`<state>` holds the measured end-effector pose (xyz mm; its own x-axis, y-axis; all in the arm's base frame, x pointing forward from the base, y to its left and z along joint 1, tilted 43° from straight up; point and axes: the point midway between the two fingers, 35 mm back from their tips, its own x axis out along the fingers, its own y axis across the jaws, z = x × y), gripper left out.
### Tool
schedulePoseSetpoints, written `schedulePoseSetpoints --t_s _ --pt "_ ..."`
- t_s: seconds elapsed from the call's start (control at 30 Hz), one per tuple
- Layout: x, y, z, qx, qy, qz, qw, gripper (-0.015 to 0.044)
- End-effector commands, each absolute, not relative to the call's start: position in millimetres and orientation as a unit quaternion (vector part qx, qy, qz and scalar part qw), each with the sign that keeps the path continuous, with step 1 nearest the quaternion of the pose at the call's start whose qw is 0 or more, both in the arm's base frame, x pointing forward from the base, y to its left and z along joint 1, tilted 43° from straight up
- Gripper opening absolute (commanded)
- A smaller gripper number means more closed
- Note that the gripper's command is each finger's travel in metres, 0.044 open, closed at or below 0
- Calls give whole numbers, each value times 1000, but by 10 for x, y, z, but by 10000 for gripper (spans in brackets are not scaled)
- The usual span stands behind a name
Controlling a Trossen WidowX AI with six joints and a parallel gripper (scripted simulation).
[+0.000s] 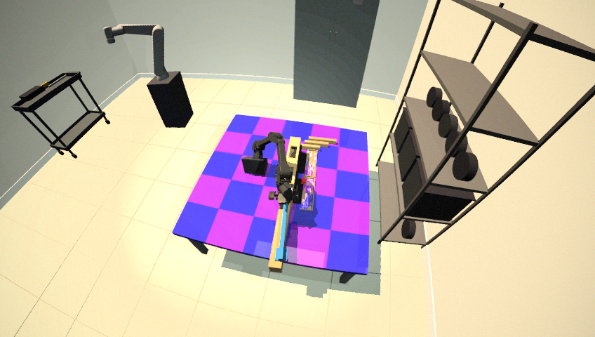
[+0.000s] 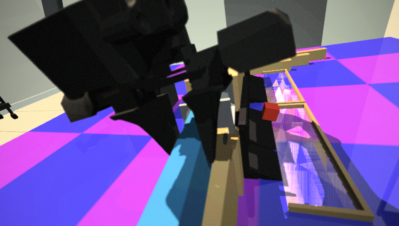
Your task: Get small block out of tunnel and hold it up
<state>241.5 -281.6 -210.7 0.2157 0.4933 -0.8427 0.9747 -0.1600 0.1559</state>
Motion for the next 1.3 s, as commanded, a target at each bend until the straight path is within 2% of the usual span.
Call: schedulePoseSetpoints --t_s 0.0,0.33,0.43,0.67,0.87,1.27 --pt "2416 -2822 -2103 687 533 -328 368 184" --pt "2400 -3057 -1828 683 533 -335 371 440" --pt "2396 -2978 -1908 687 532 -333 365 440" --pt "2391 -2642 -1510 683 534 -334 370 440" --pt "2390 -2629 -1501 683 534 -334 370 440" --pt "2399 -2675 -1540 680 536 -334 372 125"
